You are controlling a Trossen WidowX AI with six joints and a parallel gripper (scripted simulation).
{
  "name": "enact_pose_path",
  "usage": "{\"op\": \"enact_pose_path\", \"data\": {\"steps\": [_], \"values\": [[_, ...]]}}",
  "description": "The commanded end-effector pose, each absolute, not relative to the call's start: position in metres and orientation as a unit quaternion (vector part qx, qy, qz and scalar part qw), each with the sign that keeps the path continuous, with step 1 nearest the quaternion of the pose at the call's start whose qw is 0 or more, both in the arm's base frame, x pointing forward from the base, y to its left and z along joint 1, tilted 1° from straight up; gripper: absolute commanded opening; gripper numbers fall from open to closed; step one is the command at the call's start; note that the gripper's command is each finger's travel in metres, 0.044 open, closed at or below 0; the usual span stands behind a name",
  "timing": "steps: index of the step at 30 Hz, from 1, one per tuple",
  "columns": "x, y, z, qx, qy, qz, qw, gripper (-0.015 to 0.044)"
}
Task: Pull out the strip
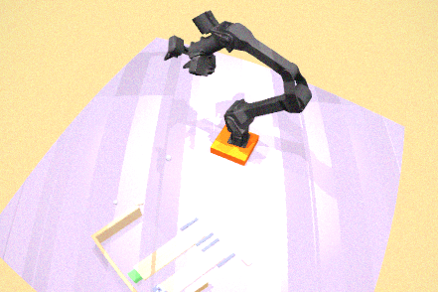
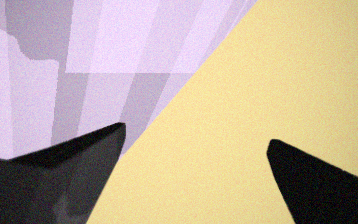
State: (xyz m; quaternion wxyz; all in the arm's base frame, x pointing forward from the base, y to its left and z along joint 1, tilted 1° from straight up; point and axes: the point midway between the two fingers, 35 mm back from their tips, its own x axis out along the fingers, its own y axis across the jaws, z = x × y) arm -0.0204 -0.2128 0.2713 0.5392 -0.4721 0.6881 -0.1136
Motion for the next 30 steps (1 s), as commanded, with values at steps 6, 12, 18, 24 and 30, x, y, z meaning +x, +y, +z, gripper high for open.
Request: {"op": "enact_pose_path", "data": {"steps": [6, 12, 18, 24, 30], "values": [[0.091, -0.233, 0.250, -0.418, 0.539, -0.174, 0.710, 0.0400], [0.136, -0.223, 0.242, -0.370, 0.483, -0.180, 0.773, 0.0400], [0.180, -0.201, 0.234, -0.317, 0.434, -0.168, 0.827, 0.0400], [0.222, -0.170, 0.225, -0.246, 0.386, -0.148, 0.877, 0.0400], [0.258, -0.132, 0.217, -0.159, 0.342, -0.124, 0.918, 0.0400]]}}
